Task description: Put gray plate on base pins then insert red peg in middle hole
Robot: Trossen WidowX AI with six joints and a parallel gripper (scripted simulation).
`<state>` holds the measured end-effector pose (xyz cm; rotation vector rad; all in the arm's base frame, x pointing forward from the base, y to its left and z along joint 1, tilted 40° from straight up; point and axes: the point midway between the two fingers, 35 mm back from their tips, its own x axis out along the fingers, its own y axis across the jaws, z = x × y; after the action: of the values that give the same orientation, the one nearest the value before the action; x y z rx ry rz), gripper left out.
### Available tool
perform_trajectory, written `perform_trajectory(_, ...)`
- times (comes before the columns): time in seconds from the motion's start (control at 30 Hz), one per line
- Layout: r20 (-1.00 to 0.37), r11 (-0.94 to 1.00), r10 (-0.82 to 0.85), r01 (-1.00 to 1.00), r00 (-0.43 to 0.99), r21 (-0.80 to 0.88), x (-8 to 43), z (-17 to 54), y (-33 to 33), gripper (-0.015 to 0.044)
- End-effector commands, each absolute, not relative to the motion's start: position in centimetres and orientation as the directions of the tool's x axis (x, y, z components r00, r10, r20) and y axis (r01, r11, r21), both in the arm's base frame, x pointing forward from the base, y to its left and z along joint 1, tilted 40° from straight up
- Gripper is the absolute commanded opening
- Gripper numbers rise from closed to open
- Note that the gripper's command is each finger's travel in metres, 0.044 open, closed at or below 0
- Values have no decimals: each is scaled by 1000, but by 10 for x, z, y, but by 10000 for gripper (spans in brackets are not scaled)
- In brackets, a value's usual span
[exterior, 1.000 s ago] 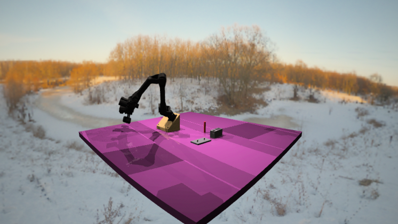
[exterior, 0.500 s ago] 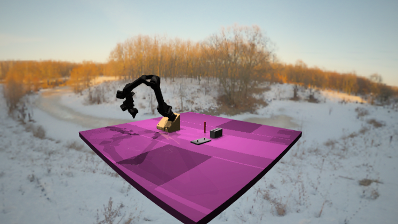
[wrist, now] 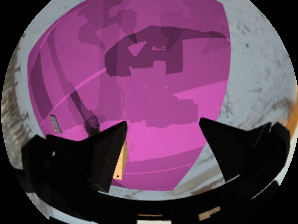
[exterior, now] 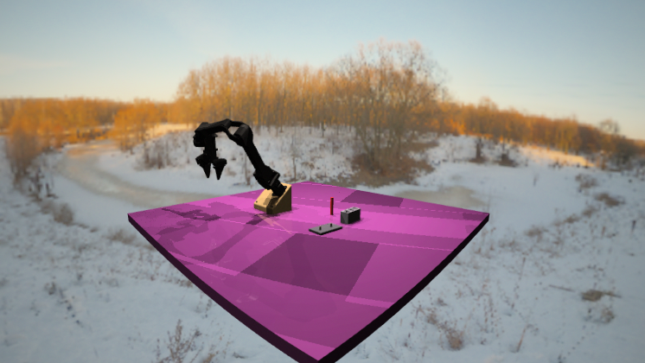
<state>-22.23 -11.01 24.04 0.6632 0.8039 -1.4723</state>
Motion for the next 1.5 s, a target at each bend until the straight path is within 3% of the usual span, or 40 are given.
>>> perform_trajectory(0.0, -791, 30, -610, 996, -49, -85, -221, 243, -110, 440)
perform_trajectory(0.27, -826, 115, -561, 993, 59, -7, -201, 237, -157, 440)
perform_trajectory(0.6, -882, 248, -427, 964, 198, 97, -131, 226, -241, 440)
perform_trajectory(1.03, -928, 373, -276, 918, 250, 136, 13, 215, -302, 440)
perform_trajectory(1.47, -975, 332, -146, 937, 167, 111, 171, 183, -285, 440)
